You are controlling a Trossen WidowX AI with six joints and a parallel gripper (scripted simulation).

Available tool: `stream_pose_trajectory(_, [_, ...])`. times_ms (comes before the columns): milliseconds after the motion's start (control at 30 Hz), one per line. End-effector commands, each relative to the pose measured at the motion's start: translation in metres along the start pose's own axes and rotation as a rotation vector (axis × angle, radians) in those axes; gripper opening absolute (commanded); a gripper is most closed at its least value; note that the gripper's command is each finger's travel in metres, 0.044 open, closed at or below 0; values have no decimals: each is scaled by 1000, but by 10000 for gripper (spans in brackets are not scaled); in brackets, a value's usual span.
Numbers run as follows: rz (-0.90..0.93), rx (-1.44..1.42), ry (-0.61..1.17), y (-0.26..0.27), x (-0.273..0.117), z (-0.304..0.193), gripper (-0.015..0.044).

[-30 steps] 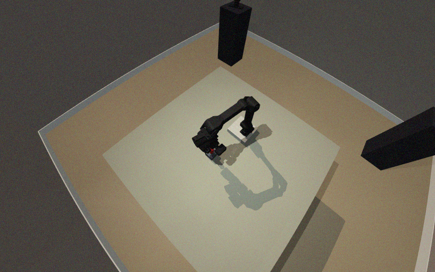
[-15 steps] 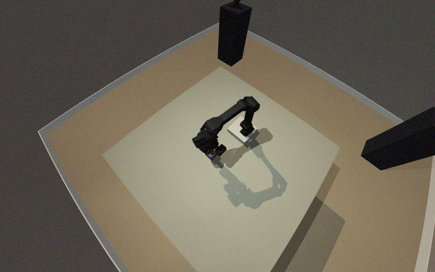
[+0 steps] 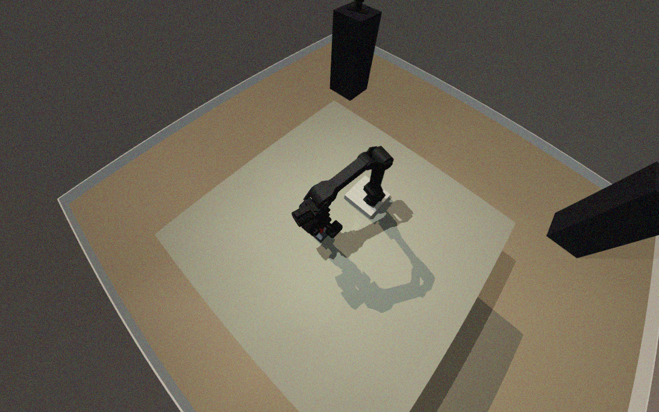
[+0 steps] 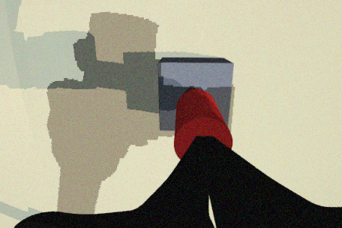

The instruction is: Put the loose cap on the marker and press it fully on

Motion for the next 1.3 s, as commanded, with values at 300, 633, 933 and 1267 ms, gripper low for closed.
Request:
stream_pose_trajectory(300, [-3,-1,-9,0,7,1,0])
stream_pose_trajectory(633, [-3,-1,-9,0,-44,5,0])
stream_pose_trajectory(933, [-3,-1,-9,0,-82,2,53])
stream_pose_trajectory(1267, [-3,-1,-9,0,-82,2,315])
Point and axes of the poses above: the point midway between the two fingers, 35 mm back from their tips, its own x axis out along the fingers, its own y axis across the jaws, z = x × y, the point moved 9 cm from there along -x, back along the fingers, and after that the axes turned 11 degrees about x, right-handed, at the moved point
